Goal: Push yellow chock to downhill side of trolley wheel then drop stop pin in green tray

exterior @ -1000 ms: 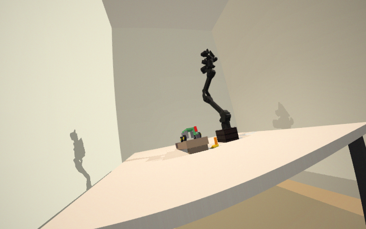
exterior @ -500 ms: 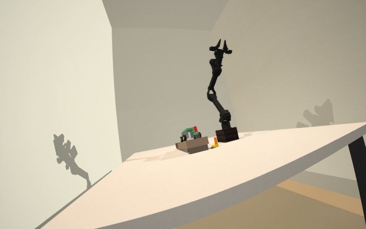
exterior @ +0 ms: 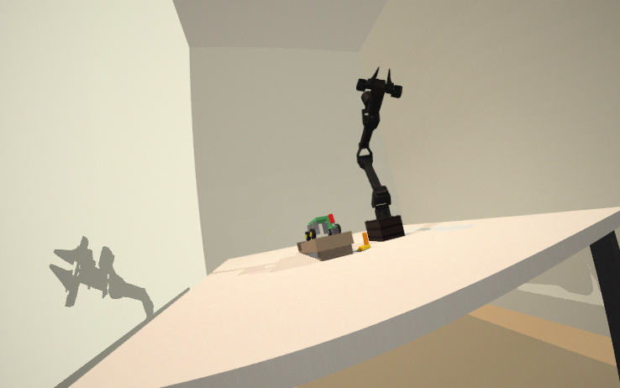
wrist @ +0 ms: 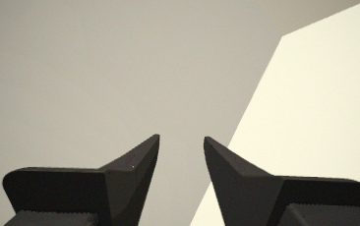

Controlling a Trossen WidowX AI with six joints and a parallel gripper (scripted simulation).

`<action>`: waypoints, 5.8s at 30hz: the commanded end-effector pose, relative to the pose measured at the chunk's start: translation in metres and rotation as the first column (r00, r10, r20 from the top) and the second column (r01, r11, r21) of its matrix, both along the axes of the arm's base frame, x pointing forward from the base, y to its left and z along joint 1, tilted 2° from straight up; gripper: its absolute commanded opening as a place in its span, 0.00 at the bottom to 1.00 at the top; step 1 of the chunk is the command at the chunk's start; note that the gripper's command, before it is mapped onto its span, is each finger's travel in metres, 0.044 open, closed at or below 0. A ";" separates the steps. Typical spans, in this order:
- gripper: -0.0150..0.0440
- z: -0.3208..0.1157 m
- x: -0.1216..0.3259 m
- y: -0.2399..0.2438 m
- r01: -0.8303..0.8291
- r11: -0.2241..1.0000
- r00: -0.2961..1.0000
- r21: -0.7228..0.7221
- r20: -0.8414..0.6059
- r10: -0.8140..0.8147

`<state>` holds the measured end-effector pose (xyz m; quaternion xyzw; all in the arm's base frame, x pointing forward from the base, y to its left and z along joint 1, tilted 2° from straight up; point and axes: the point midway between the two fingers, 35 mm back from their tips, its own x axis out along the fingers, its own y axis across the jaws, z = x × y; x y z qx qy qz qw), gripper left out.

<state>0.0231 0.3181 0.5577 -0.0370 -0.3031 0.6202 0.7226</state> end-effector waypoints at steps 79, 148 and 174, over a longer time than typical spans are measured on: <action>0.58 -0.567 0.152 -0.173 -0.013 -0.403 0.996 -0.915 -0.047 0.073; 0.25 -0.523 0.149 -0.175 -0.013 -0.403 0.996 -0.915 -0.047 0.073; 0.25 -0.453 0.152 -0.173 -0.013 -0.402 0.996 -0.915 -0.046 0.073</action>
